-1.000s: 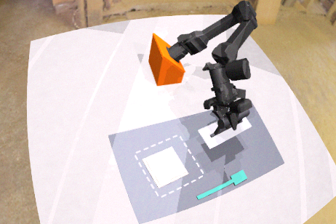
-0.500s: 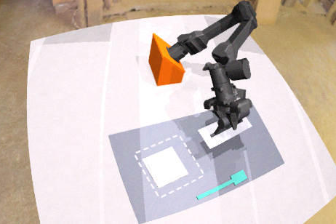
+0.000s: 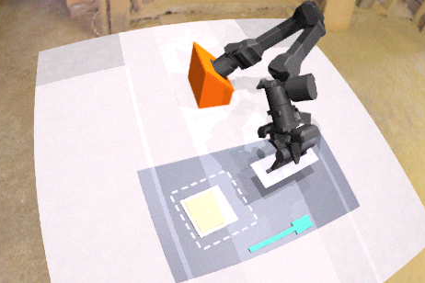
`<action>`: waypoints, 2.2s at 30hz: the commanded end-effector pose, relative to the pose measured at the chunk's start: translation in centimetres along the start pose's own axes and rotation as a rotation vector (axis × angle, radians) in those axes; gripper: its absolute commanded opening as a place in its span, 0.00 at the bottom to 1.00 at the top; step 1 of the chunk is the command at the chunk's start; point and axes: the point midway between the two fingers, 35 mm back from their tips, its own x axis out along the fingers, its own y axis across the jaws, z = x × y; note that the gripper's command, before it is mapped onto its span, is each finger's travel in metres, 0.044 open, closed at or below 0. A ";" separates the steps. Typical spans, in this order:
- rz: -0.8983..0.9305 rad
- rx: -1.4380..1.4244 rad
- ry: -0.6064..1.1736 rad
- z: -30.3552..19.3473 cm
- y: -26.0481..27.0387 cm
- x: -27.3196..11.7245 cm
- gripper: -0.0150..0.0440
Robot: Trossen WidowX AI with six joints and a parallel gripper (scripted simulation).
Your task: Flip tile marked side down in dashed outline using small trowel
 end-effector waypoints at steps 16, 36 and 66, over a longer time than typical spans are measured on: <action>-0.004 -0.230 -0.250 6.4 -1.4 4.7 0.25; -0.014 -0.497 -0.592 15.5 -0.2 9.0 0.25; -0.015 -0.496 -0.592 15.6 2.6 11.4 0.48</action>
